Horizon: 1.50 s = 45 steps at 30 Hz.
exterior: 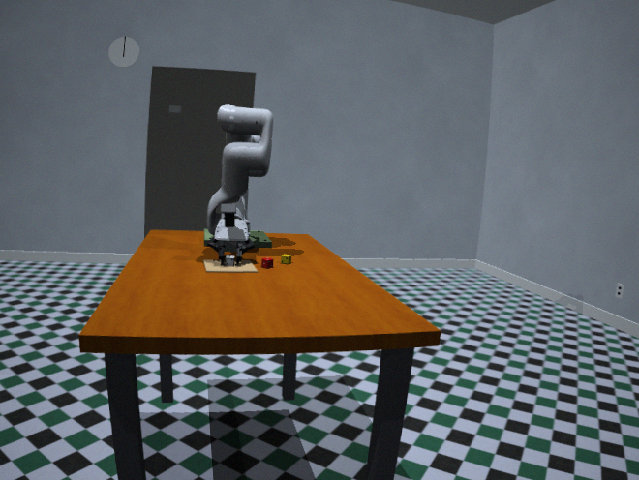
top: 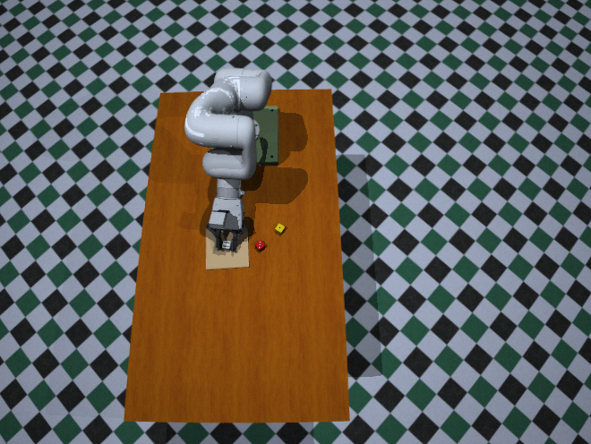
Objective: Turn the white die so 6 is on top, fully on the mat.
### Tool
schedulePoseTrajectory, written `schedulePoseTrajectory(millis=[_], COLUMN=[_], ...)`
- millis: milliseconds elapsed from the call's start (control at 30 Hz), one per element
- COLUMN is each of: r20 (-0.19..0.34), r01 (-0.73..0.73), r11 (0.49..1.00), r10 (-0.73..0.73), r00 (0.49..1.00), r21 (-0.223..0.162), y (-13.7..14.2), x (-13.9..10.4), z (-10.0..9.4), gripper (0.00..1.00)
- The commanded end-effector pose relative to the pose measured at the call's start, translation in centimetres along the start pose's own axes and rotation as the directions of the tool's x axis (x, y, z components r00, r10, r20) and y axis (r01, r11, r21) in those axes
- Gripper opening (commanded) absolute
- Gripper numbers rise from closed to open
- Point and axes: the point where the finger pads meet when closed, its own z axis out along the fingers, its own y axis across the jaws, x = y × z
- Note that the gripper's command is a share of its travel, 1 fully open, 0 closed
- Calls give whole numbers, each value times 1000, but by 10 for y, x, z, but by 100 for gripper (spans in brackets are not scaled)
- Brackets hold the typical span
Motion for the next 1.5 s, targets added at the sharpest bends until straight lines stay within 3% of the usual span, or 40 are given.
schedulePoseTrajectory(millis=[0, 1267, 1467], r20=[-2, -2, -2], r01=[0, 0, 0], r11=[1000, 1000, 1000], r10=[0, 0, 0], r00=[1000, 1000, 1000], r21=[0, 0, 0], y=[0, 0, 0], x=[1, 1, 1], z=[0, 0, -7], gripper=[42, 42, 42])
